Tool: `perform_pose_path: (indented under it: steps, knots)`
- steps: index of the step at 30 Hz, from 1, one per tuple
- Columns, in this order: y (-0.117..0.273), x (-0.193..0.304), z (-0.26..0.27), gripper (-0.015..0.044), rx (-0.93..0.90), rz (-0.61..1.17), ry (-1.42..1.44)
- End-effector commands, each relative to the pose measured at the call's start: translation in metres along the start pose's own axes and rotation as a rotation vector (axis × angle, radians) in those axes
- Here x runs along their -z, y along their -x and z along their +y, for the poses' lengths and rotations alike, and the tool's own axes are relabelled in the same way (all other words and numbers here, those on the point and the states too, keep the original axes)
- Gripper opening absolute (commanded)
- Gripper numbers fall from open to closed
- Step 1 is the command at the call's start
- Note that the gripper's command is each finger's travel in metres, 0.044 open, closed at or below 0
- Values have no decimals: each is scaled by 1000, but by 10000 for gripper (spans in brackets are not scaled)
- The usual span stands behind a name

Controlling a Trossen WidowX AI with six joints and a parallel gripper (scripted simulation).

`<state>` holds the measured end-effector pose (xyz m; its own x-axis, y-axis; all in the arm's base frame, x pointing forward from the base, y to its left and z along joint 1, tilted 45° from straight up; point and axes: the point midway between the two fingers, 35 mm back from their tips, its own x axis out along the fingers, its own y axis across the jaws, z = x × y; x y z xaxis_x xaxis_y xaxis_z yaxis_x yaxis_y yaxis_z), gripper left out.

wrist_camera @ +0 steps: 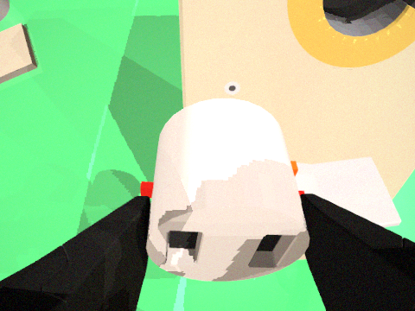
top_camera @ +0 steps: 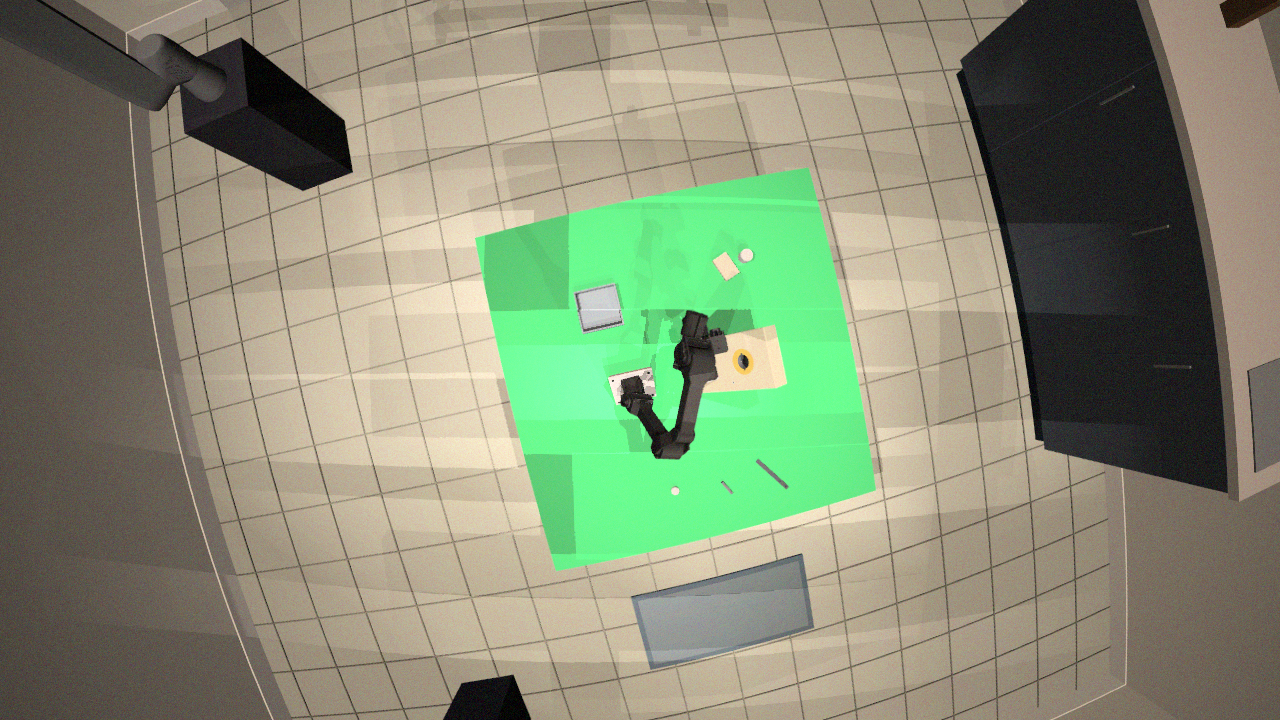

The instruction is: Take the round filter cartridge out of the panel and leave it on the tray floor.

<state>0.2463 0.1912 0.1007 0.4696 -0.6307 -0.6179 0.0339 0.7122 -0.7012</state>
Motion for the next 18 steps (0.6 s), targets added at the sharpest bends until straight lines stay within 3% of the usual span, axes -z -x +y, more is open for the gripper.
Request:
perform_pose_path:
  steps: [1,4,18]
  knots:
    - [-2,0,20,0,-10,-3,-14]
    - [-1,3,14,0,-13,6,25]
    - [34,55,105,0,-322,51,545]
